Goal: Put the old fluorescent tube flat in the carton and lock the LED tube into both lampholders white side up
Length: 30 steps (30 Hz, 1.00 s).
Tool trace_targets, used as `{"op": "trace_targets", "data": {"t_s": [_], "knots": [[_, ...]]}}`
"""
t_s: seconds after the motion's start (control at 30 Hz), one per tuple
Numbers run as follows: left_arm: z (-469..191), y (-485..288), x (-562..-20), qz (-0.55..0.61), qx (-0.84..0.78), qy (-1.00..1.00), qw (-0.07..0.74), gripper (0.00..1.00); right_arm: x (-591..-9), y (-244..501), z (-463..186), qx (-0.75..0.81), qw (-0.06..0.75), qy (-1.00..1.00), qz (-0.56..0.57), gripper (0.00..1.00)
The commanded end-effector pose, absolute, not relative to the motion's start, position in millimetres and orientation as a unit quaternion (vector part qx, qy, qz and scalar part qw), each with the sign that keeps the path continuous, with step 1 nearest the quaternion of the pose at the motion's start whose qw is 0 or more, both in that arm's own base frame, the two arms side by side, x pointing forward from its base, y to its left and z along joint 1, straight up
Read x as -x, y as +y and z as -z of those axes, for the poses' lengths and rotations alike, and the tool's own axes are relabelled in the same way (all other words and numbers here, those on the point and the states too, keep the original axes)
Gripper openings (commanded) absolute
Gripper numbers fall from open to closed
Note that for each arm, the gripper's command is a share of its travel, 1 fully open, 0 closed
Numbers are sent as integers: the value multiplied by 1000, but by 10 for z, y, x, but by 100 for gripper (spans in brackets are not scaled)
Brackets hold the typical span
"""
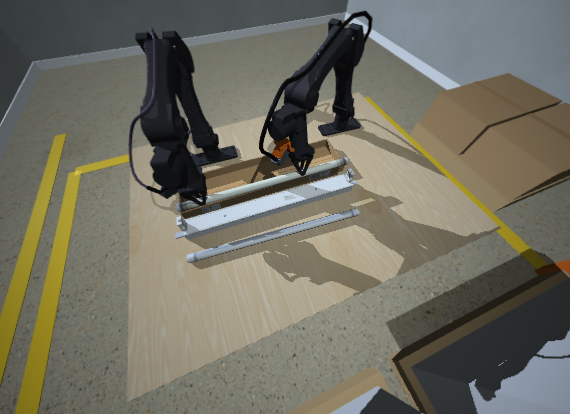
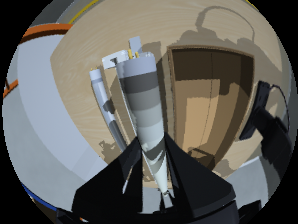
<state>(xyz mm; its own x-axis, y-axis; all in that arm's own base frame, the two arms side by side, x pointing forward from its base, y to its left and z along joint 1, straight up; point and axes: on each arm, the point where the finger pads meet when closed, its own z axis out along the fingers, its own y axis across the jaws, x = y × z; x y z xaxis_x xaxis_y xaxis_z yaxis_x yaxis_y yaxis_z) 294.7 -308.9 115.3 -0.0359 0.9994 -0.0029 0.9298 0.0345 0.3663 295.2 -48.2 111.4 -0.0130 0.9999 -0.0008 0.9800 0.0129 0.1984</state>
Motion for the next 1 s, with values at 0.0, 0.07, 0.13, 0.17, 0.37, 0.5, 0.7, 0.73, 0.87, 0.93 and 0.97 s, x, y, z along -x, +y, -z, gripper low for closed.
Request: {"op": "trace_targets", "data": {"t_s": [0.0, 0.07, 0.13, 0.17, 0.37, 0.5, 0.7, 0.73, 0.87, 0.93, 0.97], "knots": [[-1304, -3133, -2884, -130, -677, 707, 156, 11, -2838, -495, -1108, -701, 67, 706, -72, 11], [-1327, -3119, -2877, -131, -678, 707, 150, 11, -2851, -525, -1155, -701, 74, 706, -67, 11], [-1434, -3195, -2954, -127, -672, 708, 175, 11, -3022, -488, -1262, -695, 97, 707, -91, 11], [-1422, -3207, -2939, -126, -674, 707, 173, 11, -2979, -474, -1211, -697, 88, 706, -88, 11], [-1311, -3126, -2841, -130, -676, 708, 157, 11, -2790, -492, -1119, -699, 70, 709, -67, 11], [-1341, -3161, -2856, -129, -676, 707, 161, 11, -2830, -506, -1169, -700, 76, 706, -73, 11], [-1418, -3204, -2865, -124, -676, 706, 172, 11, -2887, -460, -1188, -697, 86, 706, -86, 11], [-1411, -3220, -2845, -123, -675, 706, 172, 11, -2837, -452, -1129, -699, 78, 706, -82, 11], [-1358, -3168, -2831, -124, -677, 707, 165, 11, -2903, -461, -1202, -698, 80, 707, -83, 11], [-1317, -3140, -2823, -125, -678, 707, 159, 11, -2904, -458, -1177, -698, 76, 707, -80, 11], [-1349, -3158, -2845, -124, -676, 707, 164, 11, -2910, -471, -1169, -698, 77, 707, -77, 11]]}}
